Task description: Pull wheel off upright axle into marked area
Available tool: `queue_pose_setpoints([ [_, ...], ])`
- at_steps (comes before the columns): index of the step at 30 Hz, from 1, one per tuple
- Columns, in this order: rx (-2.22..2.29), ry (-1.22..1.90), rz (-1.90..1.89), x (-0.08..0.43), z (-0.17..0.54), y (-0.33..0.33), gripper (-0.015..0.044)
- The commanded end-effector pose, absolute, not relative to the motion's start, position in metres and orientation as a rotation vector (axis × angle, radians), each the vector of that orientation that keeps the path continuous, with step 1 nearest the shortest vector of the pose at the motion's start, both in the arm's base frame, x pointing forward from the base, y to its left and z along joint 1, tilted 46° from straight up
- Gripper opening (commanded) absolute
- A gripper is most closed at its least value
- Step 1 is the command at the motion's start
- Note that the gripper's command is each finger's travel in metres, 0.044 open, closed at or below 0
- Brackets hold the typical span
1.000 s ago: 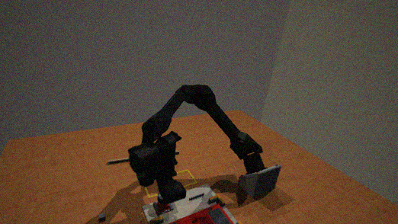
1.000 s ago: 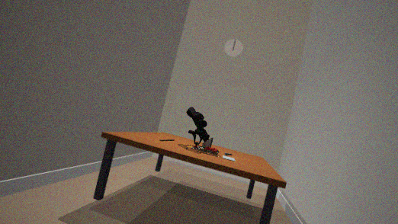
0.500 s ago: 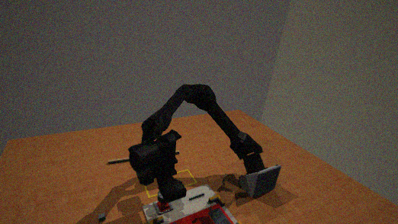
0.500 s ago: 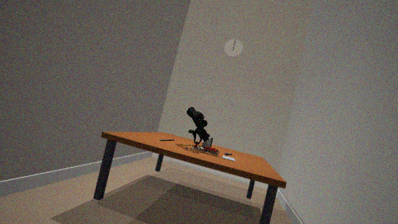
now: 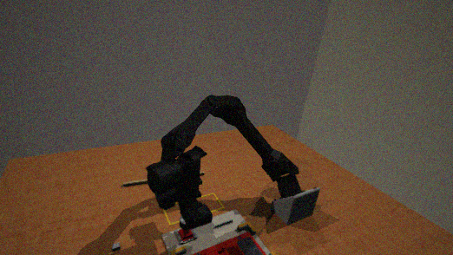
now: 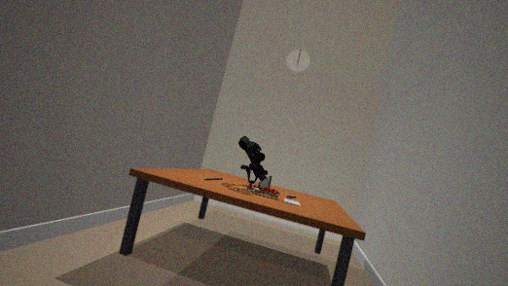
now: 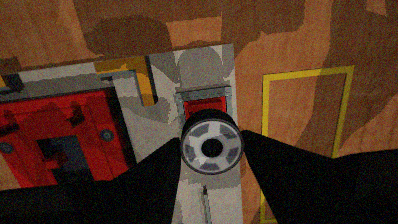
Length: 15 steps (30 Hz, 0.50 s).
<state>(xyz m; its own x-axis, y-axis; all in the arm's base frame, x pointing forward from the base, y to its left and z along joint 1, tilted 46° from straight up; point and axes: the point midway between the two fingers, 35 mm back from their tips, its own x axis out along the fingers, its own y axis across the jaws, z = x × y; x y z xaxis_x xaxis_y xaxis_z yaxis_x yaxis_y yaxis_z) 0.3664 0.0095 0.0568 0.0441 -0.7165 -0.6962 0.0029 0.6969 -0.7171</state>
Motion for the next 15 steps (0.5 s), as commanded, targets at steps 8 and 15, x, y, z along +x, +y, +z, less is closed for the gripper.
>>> queue_pose_setpoints([
  [8,-0.627,1.431,-0.607,0.3677,0.0601,0.0143,0.0],
  [15,-0.627,1.431,-0.607,0.3676,0.0617,0.0159,0.0],
])
